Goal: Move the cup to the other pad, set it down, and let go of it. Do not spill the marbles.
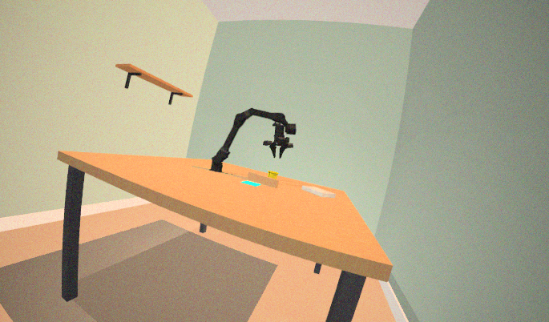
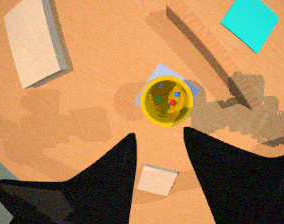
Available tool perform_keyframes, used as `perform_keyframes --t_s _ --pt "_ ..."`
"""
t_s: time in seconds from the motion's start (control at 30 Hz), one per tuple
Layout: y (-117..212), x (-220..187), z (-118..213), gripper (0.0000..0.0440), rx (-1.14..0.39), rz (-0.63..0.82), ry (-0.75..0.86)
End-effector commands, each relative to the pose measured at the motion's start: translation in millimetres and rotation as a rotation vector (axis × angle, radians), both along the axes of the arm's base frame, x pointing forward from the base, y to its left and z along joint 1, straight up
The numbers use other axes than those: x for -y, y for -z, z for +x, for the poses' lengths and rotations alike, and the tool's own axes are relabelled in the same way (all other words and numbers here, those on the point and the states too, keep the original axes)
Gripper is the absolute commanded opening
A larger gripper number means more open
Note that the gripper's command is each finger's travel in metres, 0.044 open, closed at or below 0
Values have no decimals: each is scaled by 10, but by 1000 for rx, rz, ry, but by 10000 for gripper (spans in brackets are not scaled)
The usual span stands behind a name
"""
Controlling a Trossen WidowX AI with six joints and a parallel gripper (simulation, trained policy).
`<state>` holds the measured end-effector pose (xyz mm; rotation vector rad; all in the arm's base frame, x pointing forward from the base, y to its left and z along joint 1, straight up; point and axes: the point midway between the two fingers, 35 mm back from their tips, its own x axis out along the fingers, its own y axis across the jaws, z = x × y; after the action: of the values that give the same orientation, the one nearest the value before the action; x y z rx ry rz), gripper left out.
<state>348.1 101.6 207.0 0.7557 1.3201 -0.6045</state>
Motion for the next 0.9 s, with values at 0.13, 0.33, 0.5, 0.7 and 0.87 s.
perform_keyframes --t_s 0.13,0.33,0.5,0.7,0.87 --pt "248 57 -70 175 -121 -53 38" --pt "425 90 -105 179 -177 -86 67" --pt "584 111 -121 185 -211 -109 89" --pt "785 133 -131 193 -243 -133 107" --pt "957 149 -136 197 -264 -148 110"
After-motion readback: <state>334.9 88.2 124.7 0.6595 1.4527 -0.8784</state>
